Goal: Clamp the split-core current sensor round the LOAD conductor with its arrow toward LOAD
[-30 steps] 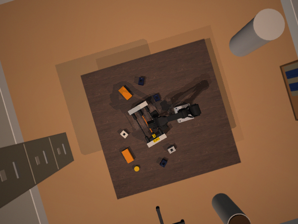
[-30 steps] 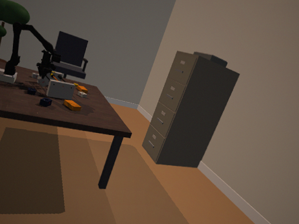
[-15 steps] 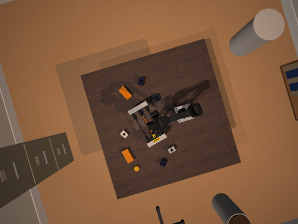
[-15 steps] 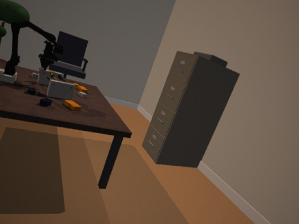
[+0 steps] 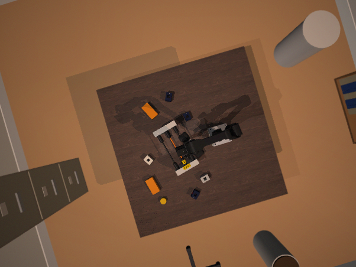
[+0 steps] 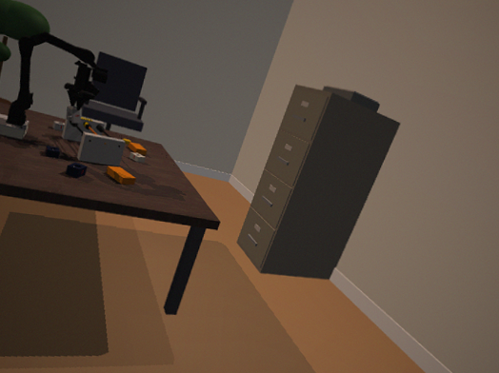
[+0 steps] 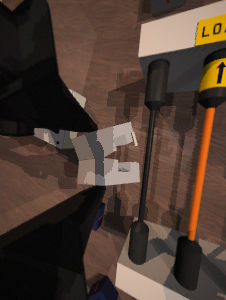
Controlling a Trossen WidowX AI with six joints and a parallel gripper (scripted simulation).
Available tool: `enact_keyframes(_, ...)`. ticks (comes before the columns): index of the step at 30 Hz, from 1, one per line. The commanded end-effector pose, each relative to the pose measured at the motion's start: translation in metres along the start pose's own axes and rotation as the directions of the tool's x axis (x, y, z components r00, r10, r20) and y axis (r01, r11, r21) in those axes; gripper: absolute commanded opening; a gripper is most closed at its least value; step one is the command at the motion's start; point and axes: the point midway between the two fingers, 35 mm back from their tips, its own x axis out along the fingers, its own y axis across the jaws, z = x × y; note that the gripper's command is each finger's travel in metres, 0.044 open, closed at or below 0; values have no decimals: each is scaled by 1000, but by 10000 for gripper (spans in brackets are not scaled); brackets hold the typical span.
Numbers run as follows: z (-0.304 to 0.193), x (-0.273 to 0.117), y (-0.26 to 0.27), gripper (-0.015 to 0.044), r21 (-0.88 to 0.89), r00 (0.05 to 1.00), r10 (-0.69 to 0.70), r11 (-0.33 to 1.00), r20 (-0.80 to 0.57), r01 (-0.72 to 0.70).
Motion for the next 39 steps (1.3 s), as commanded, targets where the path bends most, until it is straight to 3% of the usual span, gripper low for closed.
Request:
enact_keyframes(1,12,-1,-3,0,-127,1000,4,992,0,-4)
enact_keyframes(12,41,-1,-11,0,-498,1000,3,867,2,-2)
enact_keyframes(23,71,3,-19,0,-792,1000,3,610,4,2)
enact_keyframes(34,101,9,-24,0,-964,1000,2,266,6,6)
enact_keyframes(39,103,10,-25,0,-970,1000,2,243,6,6)
